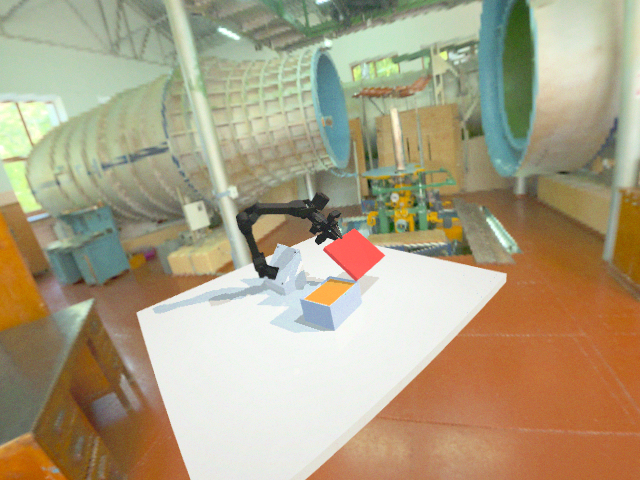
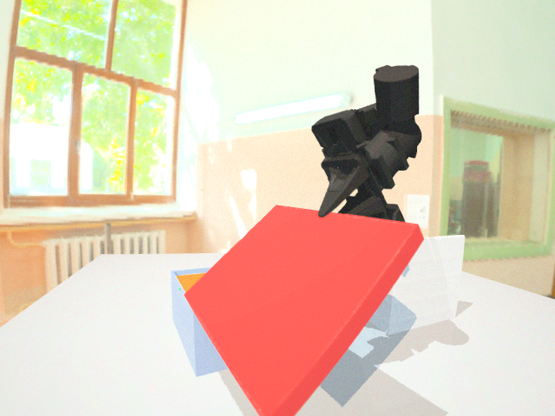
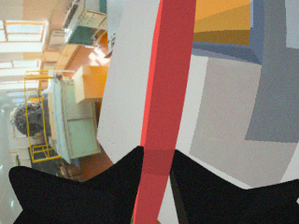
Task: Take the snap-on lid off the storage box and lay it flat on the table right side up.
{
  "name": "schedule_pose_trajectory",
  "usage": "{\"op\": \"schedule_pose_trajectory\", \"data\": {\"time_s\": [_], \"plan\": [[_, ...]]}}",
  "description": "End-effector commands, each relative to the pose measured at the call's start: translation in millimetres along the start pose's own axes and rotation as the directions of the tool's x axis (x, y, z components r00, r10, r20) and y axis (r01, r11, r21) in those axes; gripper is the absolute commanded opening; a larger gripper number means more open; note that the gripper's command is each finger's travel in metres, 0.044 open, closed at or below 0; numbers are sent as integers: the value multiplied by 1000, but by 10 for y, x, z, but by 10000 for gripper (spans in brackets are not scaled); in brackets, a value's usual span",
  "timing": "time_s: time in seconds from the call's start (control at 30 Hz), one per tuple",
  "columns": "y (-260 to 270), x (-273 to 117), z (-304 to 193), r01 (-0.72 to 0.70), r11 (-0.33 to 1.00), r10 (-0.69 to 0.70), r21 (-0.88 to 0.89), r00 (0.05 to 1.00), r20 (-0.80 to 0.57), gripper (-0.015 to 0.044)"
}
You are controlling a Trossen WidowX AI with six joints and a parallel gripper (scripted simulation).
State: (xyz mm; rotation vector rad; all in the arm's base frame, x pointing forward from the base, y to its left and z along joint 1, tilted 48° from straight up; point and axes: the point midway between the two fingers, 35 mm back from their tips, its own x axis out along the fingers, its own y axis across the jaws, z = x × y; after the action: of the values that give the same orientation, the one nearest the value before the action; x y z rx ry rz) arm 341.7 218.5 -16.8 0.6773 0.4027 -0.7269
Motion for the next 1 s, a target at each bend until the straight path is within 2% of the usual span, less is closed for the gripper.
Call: {"op": "schedule_pose_trajectory", "data": {"time_s": [0.0, 0.97], "plan": [[41, -29, -79, -12, 1000, 12, 10, 1000, 3, 0], [-2, -98, -653, -12, 1000, 12, 14, 1000, 0, 0]]}}
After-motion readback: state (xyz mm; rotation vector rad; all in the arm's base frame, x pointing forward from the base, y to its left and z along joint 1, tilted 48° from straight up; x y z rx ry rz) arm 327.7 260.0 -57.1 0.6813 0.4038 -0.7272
